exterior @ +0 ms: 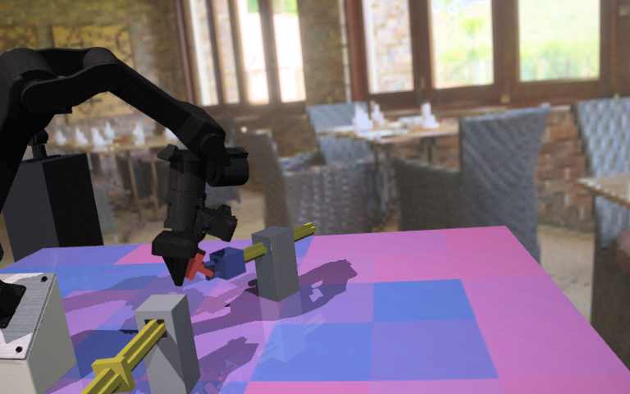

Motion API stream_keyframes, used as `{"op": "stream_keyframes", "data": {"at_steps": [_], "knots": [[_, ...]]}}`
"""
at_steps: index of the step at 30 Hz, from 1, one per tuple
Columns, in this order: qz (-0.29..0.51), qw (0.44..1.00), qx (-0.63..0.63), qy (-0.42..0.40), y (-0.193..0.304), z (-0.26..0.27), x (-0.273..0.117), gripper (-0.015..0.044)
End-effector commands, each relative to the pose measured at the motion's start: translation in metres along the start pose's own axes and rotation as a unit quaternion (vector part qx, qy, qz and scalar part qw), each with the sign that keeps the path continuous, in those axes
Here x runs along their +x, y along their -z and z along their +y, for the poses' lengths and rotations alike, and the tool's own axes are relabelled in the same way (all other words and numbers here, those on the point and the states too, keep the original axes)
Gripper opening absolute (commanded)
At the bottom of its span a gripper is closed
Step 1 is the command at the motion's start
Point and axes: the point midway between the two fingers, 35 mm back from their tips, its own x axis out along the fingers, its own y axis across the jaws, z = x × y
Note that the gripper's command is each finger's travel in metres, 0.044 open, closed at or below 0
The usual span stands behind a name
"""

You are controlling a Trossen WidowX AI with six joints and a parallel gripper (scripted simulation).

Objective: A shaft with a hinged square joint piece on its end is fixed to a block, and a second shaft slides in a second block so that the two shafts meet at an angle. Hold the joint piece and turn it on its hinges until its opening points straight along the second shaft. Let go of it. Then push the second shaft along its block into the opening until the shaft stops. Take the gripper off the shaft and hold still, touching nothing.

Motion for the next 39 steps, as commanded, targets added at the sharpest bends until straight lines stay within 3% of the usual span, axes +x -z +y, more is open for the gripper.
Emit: {"op": "stream_keyframes", "data": {"at_steps": [1, 39], "knots": [[0.000, 1.000, 0.000, 0.000, 0.000, 0.000, 0.000, 0.0000], [-0.108, 0.960, -0.257, 0.024, -0.004, -0.023, 0.009, 0.0000]]}}
